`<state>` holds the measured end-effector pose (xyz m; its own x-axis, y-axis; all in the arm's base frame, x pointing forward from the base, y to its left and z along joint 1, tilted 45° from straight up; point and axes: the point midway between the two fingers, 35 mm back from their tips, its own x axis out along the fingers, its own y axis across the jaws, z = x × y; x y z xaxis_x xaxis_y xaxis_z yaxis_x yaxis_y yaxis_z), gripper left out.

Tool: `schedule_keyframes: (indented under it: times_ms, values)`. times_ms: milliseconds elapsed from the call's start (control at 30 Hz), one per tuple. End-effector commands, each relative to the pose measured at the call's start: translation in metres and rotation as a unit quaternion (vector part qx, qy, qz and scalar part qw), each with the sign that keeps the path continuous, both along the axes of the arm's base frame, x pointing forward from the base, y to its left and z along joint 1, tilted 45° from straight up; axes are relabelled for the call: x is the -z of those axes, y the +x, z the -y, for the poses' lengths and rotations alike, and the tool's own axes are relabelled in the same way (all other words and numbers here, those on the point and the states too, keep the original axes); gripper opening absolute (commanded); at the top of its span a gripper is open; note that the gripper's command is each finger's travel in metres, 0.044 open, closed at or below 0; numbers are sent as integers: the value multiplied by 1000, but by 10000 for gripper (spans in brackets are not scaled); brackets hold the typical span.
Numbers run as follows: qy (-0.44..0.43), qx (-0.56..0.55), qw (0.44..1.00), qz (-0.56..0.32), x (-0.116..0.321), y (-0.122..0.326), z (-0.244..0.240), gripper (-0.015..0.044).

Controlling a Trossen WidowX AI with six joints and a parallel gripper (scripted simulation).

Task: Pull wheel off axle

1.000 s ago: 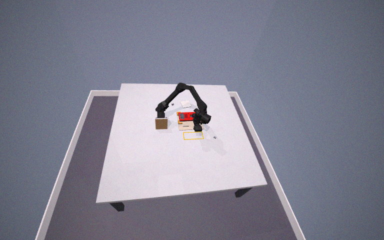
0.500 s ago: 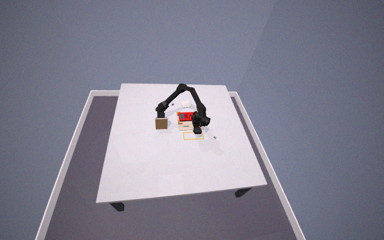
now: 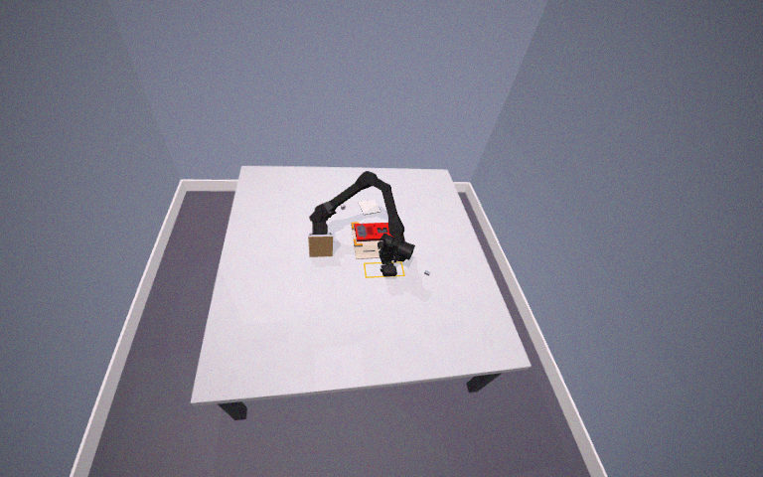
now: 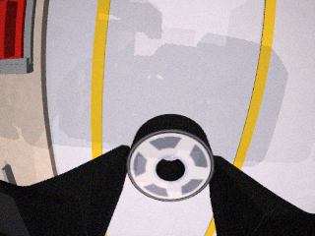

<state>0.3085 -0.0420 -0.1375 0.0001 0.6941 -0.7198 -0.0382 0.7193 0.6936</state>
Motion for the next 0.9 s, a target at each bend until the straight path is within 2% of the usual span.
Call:
schedule_keyframes:
  times_ms: [0,333,567,700,767,867]
  values:
    - [0,0,1000,0,0,0,0,26]
    - [0,0,1000,0,-2,0,2,289]
    - [1,5,1000,-1,-41,0,41,300]
    - [1,5,1000,-1,-43,-1,43,300]
    - [2,11,1000,-2,-43,-8,42,352]
    - [0,9,1000,-3,-69,-41,50,431]
